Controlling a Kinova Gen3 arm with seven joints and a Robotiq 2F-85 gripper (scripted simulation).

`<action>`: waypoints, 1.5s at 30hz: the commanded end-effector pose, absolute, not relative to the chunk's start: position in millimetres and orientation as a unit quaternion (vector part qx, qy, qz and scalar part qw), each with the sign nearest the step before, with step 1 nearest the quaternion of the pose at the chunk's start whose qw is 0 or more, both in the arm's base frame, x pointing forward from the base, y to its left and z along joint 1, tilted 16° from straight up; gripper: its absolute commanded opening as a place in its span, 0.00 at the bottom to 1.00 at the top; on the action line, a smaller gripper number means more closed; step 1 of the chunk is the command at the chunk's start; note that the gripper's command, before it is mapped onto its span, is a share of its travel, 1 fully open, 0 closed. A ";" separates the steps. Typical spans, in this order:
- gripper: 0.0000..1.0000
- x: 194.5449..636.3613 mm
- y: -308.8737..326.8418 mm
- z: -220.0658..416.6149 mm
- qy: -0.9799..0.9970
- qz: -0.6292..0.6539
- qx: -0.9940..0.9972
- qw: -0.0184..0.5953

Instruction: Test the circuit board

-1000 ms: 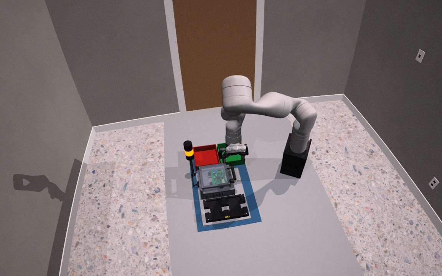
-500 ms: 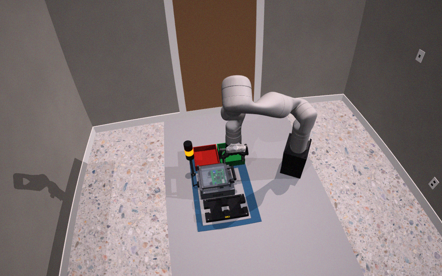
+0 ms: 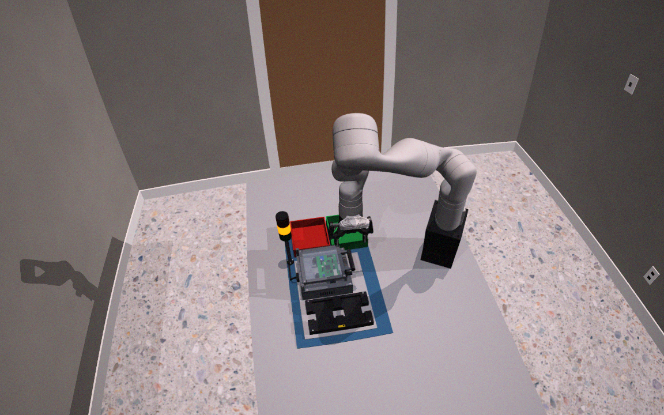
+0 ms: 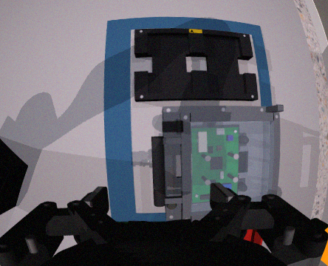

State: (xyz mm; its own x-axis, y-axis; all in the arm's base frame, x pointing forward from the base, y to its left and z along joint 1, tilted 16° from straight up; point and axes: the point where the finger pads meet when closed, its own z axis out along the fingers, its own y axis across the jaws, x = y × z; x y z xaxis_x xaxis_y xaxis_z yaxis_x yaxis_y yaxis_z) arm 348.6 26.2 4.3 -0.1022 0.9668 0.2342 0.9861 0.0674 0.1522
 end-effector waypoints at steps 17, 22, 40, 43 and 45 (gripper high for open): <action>1.00 349.0 26.0 4.7 -0.730 -0.137 -0.669 0.035; 1.00 349.0 26.0 4.7 -0.730 -0.137 -0.669 0.035; 0.00 349.0 26.0 4.7 -0.730 -0.137 -0.669 0.035; 0.00 349.0 26.0 4.7 -0.730 -0.137 -0.669 0.035; 0.00 349.0 26.0 4.7 -0.730 -0.137 -0.669 0.035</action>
